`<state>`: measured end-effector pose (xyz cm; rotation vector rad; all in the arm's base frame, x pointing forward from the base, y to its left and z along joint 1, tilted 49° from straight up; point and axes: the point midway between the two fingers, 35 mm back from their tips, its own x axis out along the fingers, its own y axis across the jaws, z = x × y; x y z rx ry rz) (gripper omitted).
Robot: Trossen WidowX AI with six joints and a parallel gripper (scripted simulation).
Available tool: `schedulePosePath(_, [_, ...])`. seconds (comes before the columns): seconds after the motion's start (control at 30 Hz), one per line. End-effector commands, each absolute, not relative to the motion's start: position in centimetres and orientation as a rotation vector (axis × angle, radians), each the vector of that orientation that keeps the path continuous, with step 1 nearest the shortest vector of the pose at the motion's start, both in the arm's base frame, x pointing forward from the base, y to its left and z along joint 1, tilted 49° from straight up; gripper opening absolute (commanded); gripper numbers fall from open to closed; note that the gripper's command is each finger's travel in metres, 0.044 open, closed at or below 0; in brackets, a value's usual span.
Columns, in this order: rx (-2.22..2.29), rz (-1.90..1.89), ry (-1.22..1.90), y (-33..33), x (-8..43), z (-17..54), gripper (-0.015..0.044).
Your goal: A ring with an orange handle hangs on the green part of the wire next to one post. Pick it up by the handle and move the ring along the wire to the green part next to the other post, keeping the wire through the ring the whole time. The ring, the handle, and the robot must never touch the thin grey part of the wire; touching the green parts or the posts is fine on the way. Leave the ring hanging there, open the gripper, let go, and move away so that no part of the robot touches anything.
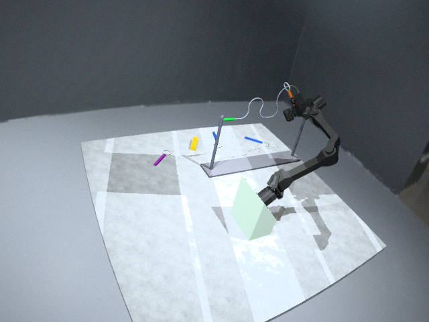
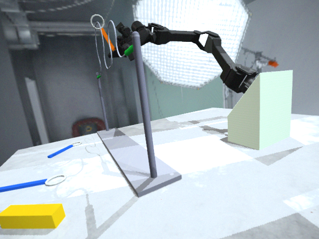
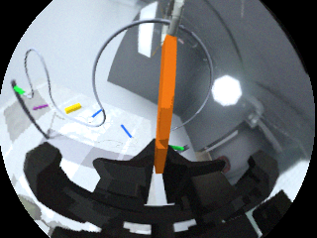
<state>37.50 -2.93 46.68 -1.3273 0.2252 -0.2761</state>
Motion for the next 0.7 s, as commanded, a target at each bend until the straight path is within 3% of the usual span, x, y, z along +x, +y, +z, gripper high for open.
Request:
schedulePosePath(0.0, [-1.377, -0.287, 0.213, -2.96, 37.48, 46.68, -0.015])
schedulePosePath(0.67, [-1.61, -0.353, 0.139, -3.05, 37.49, 47.56, -0.015])
